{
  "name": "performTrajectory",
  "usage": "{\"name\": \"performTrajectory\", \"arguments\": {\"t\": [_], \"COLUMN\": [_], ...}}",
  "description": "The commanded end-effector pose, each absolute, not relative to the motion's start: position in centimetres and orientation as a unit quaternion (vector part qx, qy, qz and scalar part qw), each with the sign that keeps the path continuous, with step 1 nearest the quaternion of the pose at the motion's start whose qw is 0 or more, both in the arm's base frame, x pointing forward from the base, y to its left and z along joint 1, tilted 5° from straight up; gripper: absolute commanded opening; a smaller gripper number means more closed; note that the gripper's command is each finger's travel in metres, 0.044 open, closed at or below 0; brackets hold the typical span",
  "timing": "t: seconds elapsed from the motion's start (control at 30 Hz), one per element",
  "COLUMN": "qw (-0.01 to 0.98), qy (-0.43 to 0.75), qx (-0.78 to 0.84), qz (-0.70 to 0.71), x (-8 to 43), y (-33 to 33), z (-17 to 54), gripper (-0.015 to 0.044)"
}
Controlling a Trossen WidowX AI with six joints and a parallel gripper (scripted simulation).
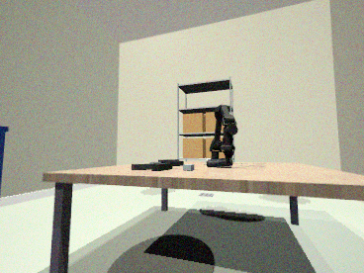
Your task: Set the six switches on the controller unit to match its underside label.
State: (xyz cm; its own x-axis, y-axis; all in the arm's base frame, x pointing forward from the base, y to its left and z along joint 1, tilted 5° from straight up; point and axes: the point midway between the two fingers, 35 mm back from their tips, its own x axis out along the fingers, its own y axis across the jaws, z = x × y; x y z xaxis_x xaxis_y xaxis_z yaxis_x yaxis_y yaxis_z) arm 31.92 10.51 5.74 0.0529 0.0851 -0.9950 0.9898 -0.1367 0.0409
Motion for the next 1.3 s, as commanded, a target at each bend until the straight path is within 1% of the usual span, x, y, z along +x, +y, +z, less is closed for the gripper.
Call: {"name": "performTrajectory", "arguments": {"t": [0.0,1.27], "qw": [0.457,0.457], "qy": [0.473,0.472], "qx": [0.568,0.568], "qz": [-0.495,-0.495], "x": [32.0,31.7], "y": [10.3,8.8], "z": [6.4,8.9], "gripper": [0.0336,0.0336]}}
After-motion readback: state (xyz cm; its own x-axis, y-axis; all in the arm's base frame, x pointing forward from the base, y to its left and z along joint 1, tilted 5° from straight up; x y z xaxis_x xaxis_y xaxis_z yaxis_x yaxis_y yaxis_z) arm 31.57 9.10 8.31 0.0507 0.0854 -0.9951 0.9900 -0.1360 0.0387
